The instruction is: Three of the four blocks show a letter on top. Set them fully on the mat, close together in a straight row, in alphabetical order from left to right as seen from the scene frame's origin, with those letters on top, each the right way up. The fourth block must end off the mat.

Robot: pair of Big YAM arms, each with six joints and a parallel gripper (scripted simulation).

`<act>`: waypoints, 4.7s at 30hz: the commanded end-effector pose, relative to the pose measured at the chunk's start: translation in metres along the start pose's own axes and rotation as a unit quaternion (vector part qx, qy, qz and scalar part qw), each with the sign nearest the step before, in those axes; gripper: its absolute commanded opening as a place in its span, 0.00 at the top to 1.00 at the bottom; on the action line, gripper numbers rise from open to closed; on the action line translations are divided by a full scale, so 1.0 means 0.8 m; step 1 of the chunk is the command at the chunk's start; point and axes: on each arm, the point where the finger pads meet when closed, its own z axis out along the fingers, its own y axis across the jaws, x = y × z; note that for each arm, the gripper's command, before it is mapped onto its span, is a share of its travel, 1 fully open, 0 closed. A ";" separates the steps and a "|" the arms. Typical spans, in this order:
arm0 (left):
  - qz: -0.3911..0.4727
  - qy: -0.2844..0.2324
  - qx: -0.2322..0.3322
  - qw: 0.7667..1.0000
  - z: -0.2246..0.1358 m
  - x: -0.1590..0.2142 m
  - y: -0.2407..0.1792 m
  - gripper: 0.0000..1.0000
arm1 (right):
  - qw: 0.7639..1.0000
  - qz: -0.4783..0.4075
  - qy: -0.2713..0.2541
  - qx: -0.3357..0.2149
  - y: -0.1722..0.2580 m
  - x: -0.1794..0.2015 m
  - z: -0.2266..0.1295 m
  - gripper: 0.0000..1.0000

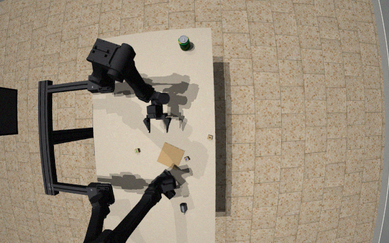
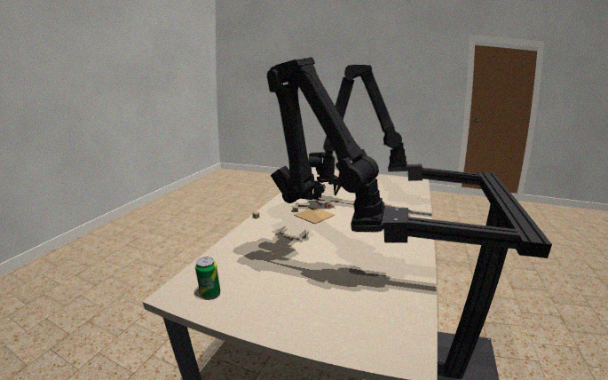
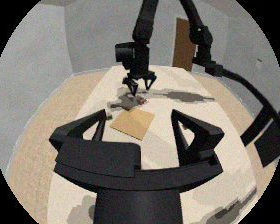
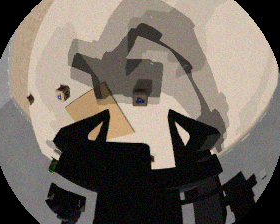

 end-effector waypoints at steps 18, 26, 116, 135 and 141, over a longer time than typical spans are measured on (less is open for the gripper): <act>0.064 0.039 0.094 0.993 -0.024 -0.001 -0.110 0.00 | 0.939 -0.318 0.120 -0.048 -0.025 0.227 -0.008 0.51; 0.043 0.055 0.125 0.990 -0.044 0.002 -0.156 0.00 | 0.890 -0.451 0.053 -0.043 -0.025 0.283 0.006 0.51; 0.025 0.152 0.061 0.986 -0.040 -0.067 0.068 0.00 | 0.555 -0.831 0.008 0.003 0.129 0.149 -0.004 0.80; 0.030 0.151 0.060 0.986 -0.038 -0.070 0.075 0.00 | 0.482 -0.876 -0.001 -0.003 0.184 0.111 0.014 0.80; 0.030 0.151 0.060 0.986 -0.038 -0.070 0.075 0.00 | 0.486 -0.874 -0.002 -0.003 0.189 0.101 0.044 0.80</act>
